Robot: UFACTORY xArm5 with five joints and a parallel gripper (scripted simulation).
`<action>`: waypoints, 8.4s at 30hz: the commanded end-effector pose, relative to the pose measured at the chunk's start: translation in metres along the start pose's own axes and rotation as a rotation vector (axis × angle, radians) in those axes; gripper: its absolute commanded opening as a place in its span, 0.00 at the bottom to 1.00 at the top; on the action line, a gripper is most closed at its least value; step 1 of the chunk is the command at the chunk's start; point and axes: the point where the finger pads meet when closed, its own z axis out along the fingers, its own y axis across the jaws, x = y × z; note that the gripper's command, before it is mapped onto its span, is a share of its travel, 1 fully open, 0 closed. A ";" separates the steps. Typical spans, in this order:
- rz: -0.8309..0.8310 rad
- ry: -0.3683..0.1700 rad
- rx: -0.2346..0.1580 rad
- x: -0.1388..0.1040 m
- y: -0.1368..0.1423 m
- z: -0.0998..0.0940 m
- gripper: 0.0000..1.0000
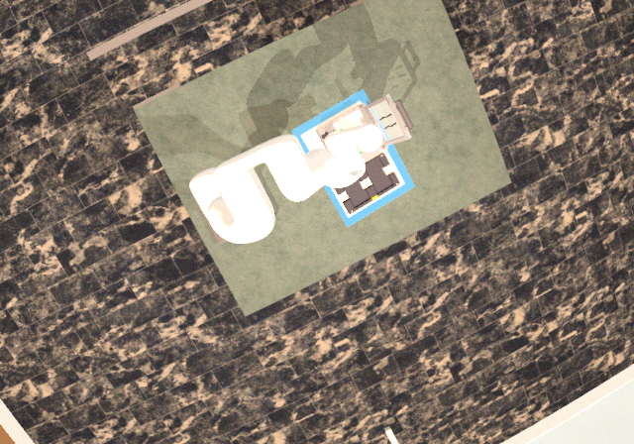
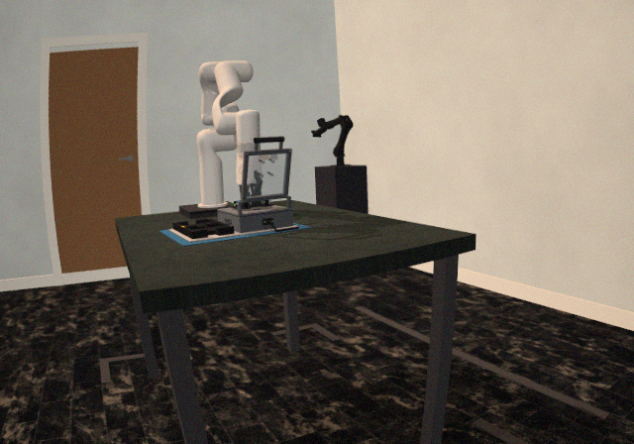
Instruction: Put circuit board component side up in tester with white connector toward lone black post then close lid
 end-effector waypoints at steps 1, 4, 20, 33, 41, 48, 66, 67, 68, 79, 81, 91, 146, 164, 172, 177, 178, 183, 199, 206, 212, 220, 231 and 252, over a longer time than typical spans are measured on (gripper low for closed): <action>0.000 0.000 -0.004 0.000 0.001 -0.001 0.79; 0.000 0.000 -0.004 0.000 0.002 -0.001 0.79; 0.000 0.000 -0.004 0.000 0.002 -0.001 0.79; 0.000 0.000 -0.004 0.000 0.002 -0.001 0.79; 0.000 0.000 -0.004 0.000 0.002 0.000 0.79; 0.000 0.000 -0.004 0.000 0.002 0.000 0.79; 0.000 0.000 -0.004 0.000 0.002 0.000 0.79; 0.000 0.000 -0.004 0.000 0.002 0.000 0.79; 0.000 0.000 -0.004 0.000 0.002 0.000 0.79; 0.000 0.000 -0.004 0.000 0.003 0.000 0.79; 0.000 0.000 -0.004 0.000 0.003 0.000 0.79; 0.000 0.000 -0.004 0.000 0.003 0.001 0.79; 0.000 0.000 -0.004 0.000 0.003 0.004 1.00; 0.000 0.000 -0.004 0.000 0.003 0.004 1.00; 0.000 0.000 -0.004 0.000 0.003 0.002 1.00; 0.000 0.000 -0.004 0.000 0.003 -0.004 1.00; 0.000 0.000 -0.004 0.000 0.003 -0.006 1.00; 0.000 0.000 -0.004 0.000 0.003 -0.016 1.00; 0.000 0.000 -0.004 -0.001 0.002 -0.084 1.00; 0.000 0.000 -0.004 -0.001 0.002 -0.113 1.00; 0.000 0.000 -0.004 -0.001 0.002 -0.149 1.00; 0.000 0.000 -0.004 -0.001 0.002 -0.181 1.00; 0.000 0.000 -0.004 -0.002 0.002 -0.222 1.00; 0.000 0.000 -0.004 -0.002 0.002 -0.236 0.52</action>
